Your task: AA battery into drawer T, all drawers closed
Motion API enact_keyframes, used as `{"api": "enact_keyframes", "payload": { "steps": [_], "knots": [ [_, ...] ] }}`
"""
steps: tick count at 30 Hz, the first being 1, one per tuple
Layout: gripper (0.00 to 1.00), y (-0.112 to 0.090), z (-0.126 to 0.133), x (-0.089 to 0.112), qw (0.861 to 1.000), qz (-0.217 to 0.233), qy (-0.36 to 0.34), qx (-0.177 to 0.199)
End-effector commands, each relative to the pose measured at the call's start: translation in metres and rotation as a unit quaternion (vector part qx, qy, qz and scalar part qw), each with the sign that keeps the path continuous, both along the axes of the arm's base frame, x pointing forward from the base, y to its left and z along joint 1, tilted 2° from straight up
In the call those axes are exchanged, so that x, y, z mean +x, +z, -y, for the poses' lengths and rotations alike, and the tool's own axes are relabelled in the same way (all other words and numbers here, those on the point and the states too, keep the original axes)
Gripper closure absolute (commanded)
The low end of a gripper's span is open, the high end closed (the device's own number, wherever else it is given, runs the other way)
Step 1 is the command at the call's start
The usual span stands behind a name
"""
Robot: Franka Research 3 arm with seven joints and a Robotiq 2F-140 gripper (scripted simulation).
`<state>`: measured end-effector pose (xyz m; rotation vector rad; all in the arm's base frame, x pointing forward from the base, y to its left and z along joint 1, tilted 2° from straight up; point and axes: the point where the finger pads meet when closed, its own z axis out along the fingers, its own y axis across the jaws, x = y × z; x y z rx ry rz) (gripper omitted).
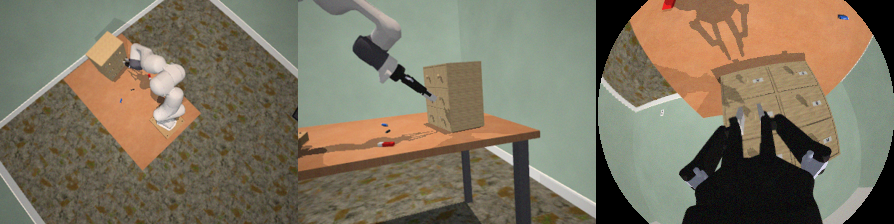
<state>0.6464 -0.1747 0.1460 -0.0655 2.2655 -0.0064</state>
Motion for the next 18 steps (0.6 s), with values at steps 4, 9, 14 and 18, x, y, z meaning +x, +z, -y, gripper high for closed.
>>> {"api": "enact_keyframes", "payload": {
  "steps": [4, 9, 14, 18],
  "knots": [
    [0.8, 0.0, 0.0, 0.005, 1.0, -0.001, 0.001, -0.003],
    [0.8, 0.0, 0.0, 0.014, 1.0, -0.001, 0.001, -0.003],
    [0.8, 0.0, -0.001, 0.022, 1.0, -0.001, 0.001, -0.003],
    [0.8, 0.0, -0.001, 0.027, 1.0, -0.001, 0.001, -0.003]
  ]
}}
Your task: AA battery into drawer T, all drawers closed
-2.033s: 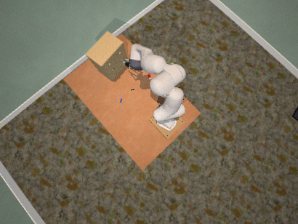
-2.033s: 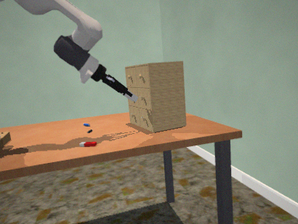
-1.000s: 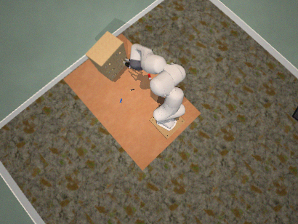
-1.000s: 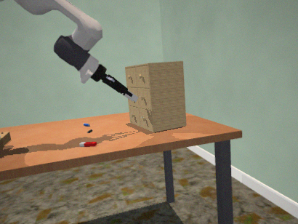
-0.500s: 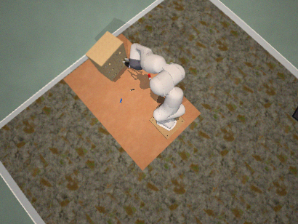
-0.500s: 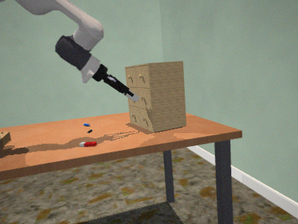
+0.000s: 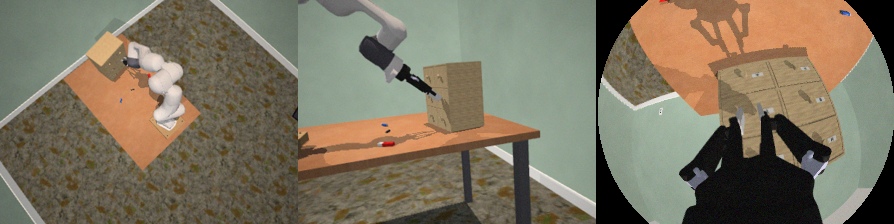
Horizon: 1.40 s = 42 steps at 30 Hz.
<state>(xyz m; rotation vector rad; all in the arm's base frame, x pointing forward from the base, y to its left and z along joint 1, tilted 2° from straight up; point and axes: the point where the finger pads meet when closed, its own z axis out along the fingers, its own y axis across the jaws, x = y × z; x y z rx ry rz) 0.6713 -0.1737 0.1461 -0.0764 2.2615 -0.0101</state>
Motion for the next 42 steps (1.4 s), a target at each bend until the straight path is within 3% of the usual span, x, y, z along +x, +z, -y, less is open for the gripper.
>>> {"api": "enact_keyframes", "payload": {
  "steps": [1, 31, 32, 42],
  "knots": [
    [0.8, -0.0006, 0.0, 0.0016, 1.0, -0.003, -0.002, 0.0],
    [0.8, -0.0006, -0.0002, 0.0063, 1.0, -0.003, -0.002, 0.0],
    [0.92, -0.0006, -0.0002, 0.0063, 1.0, -0.003, -0.002, 0.0],
    [0.92, -0.0006, -0.0002, 0.0063, 1.0, -0.003, -0.002, 0.0]
  ]
}}
